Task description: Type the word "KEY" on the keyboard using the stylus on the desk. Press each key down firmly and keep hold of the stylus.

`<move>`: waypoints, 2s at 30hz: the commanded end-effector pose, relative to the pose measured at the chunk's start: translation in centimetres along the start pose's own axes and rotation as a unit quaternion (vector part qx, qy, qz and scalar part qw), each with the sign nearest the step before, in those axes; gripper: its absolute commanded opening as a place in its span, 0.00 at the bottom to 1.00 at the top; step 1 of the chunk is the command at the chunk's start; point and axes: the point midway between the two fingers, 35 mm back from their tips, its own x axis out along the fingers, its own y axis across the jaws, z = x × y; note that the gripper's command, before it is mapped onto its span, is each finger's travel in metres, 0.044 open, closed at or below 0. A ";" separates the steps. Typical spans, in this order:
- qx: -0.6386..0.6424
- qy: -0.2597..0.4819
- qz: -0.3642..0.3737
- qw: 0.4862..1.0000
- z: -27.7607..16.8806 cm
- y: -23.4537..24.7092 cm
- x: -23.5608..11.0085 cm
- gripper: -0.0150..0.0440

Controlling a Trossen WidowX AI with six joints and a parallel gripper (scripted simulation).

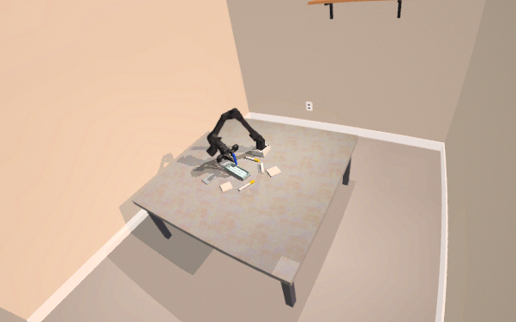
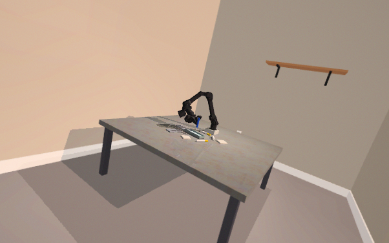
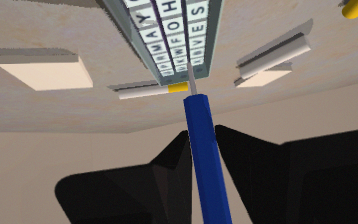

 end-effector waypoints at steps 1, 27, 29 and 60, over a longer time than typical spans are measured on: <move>-0.006 -0.003 0.000 1.000 0.2 1.3 -0.9 0.25; -0.006 -0.004 0.000 1.000 2.4 2.5 -0.5 0.39; -0.006 -0.004 0.000 1.000 2.5 2.5 -0.4 0.39; -0.006 -0.004 0.000 1.000 3.4 2.5 0.1 0.39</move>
